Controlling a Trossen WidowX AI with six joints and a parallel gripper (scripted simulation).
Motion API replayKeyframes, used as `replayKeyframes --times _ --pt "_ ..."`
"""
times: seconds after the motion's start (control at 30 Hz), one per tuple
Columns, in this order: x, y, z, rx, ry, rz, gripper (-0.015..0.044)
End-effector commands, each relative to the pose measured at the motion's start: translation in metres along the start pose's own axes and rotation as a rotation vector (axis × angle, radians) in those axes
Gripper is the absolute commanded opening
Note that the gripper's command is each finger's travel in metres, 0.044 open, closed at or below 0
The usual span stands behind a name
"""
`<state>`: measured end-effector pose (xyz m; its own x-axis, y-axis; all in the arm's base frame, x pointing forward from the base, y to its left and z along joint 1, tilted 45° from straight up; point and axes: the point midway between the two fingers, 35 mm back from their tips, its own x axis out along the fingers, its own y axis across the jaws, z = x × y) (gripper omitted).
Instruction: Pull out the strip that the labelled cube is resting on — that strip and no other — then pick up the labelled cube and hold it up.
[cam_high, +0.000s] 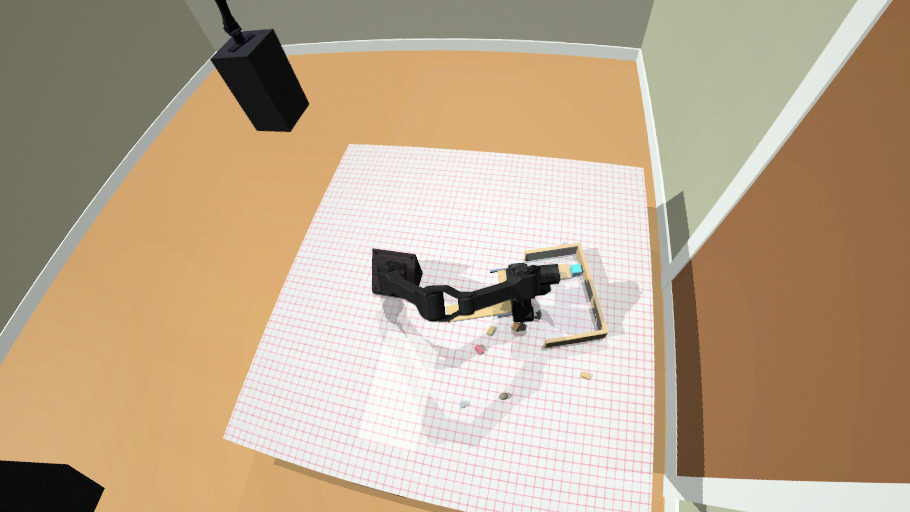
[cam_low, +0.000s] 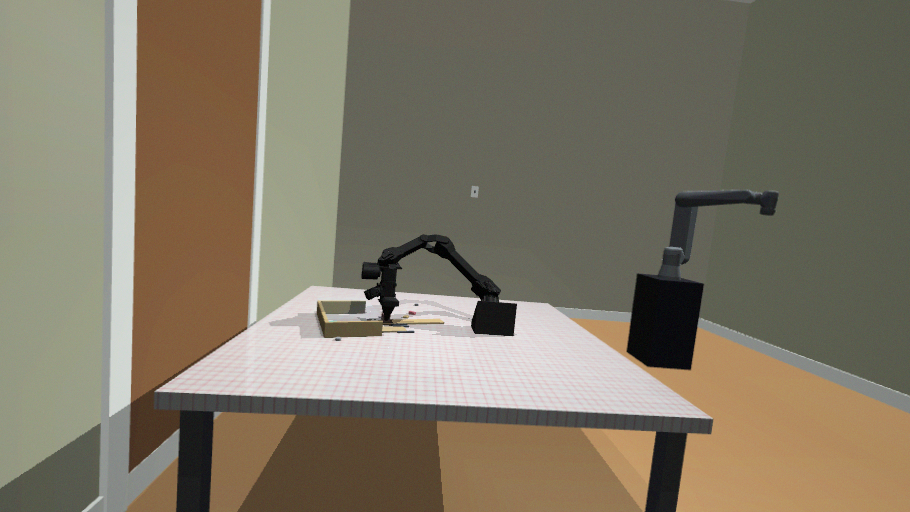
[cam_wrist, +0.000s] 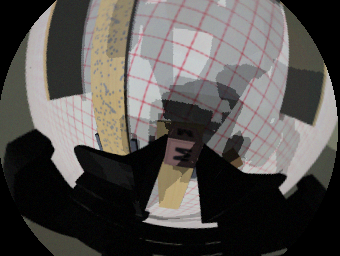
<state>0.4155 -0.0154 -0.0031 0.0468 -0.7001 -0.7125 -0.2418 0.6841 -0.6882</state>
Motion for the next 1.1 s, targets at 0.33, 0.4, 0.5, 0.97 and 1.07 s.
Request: replayKeyframes --times 0.33,0.4,0.5,0.97,1.07 --pt "-0.039 0.016 -0.052 -0.010 0.003 0.000 0.0000" --pt "-0.041 0.017 -0.055 -0.011 0.003 -0.001 0.0000" --pt "-0.041 0.018 -0.057 -0.011 0.003 -0.001 0.0000" --pt "-0.041 0.031 -0.104 -0.013 0.005 0.000 0.0000" --pt "-0.042 0.031 -0.106 -0.013 0.005 0.000 0.0000"
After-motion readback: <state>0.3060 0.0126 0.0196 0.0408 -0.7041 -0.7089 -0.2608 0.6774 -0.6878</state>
